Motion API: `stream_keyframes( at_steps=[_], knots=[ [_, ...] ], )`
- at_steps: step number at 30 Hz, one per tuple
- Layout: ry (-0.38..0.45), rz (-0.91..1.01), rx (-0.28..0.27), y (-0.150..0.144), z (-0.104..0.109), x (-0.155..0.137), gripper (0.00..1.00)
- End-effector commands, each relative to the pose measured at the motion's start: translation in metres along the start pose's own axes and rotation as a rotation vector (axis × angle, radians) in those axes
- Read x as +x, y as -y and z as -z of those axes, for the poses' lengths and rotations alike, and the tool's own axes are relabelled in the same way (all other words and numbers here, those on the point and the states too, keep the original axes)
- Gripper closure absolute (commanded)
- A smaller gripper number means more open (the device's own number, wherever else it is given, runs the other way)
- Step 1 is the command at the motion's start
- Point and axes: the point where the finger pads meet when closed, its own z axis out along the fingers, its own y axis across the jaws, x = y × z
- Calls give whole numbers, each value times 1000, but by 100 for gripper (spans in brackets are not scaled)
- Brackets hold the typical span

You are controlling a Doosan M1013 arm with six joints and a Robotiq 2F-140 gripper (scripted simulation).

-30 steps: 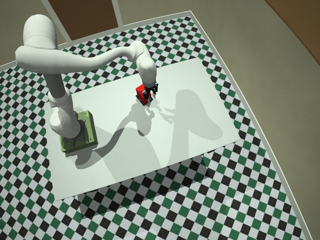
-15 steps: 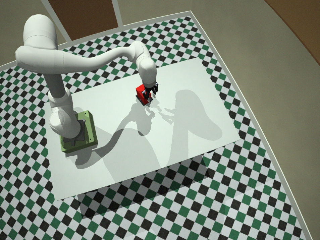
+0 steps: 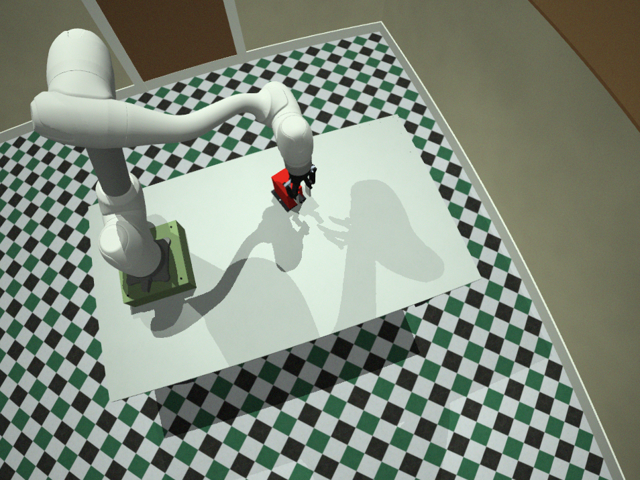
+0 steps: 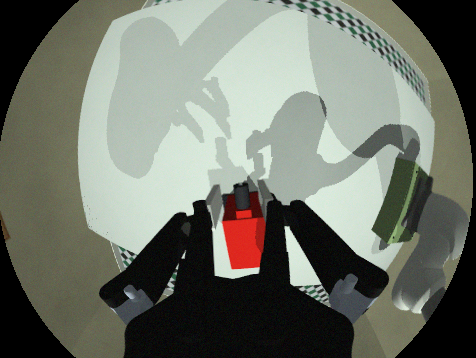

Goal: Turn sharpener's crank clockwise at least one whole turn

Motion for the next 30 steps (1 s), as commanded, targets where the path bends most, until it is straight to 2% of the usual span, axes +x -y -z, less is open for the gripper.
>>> stream_keyframes(
  at_steps=[1,30],
  knots=[
    [-2,-2,-3,-2,-3,2,68],
    [-2,-2,-3,-3,-3,4,68]
  ],
)
